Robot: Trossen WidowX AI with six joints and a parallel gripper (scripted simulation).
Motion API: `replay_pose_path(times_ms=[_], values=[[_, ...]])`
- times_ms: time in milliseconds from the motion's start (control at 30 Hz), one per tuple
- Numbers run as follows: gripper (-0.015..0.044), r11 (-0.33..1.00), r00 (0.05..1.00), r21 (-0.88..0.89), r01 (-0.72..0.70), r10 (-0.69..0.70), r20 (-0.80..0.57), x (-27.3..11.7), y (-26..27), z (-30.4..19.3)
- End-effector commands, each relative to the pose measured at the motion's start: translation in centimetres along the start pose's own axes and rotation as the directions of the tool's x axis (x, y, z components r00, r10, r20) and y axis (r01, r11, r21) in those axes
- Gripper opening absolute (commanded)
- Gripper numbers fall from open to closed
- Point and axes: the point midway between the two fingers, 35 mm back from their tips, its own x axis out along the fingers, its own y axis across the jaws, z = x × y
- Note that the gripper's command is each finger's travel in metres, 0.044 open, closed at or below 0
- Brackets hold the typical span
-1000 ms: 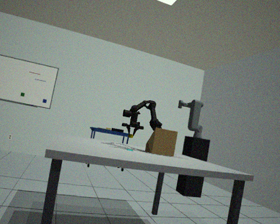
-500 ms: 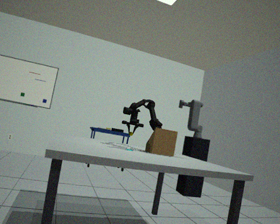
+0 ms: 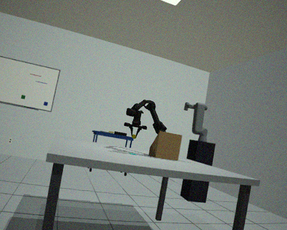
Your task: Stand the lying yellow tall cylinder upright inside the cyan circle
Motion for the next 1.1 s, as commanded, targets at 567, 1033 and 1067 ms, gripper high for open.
replay_pose_path(times_ms=[567, 1033, 1067], values=[[0.0105, 0.957, 1.0, 0.29, 0.002, -0.001, -0.005, -0.8, 1.7, 6.5], [0.0105, 0.93, 1.0, 0.367, -0.03, 0.028, 0.012, -0.3, 2.8, 8.2], [0.0105, 0.929, 0.999, 0.367, -0.037, 0.033, 0.017, -0.3, 2.9, 8.2]])
